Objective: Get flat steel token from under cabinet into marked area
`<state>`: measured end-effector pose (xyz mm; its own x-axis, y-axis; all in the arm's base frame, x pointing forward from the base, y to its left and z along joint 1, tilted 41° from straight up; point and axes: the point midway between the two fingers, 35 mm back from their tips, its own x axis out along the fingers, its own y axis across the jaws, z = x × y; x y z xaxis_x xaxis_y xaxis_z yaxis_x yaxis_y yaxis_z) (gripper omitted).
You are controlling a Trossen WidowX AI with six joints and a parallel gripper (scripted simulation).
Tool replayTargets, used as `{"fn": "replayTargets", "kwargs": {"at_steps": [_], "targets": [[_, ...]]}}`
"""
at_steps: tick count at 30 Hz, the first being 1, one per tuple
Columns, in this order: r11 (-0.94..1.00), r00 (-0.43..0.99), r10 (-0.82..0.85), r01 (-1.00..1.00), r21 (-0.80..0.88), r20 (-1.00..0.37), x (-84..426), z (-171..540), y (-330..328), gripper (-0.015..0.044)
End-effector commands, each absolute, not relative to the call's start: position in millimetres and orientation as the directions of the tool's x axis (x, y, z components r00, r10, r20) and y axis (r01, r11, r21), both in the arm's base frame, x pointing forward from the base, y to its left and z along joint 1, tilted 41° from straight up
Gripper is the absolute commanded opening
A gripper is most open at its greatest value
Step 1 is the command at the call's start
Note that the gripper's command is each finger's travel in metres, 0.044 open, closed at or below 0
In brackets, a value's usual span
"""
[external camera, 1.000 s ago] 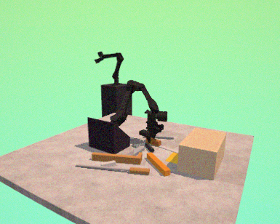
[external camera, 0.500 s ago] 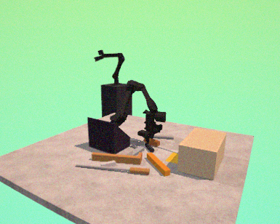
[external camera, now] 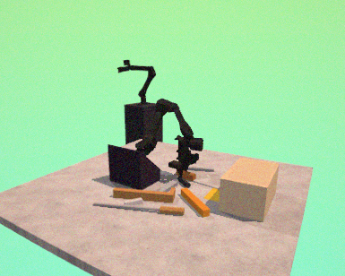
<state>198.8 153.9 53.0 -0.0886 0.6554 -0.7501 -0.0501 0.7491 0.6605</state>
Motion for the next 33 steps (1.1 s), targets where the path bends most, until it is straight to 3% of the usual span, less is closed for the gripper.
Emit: {"fn": "replayTargets", "kwargs": {"at_steps": [1, 6, 9, 25, 33], "targets": [[0.749, -0.089, 0.655, -0.05, 0.661, -0.75, 198.8, 53.0, 153.9, 0.0184], [0.749, -0.088, 0.656, -0.05, 0.661, -0.75, 198.8, 53.0, 153.9, 0.02], [0.749, -0.088, 0.656, -0.05, 0.661, -0.75, 198.8, 53.0, 153.9, 0.027], [0.749, -0.087, 0.656, -0.048, 0.661, -0.749, 194.9, 49.3, 156.3, 0.027], [0.747, -0.084, 0.658, -0.054, 0.662, -0.749, 198.2, 51.8, 155.6, 0.0216]]}}
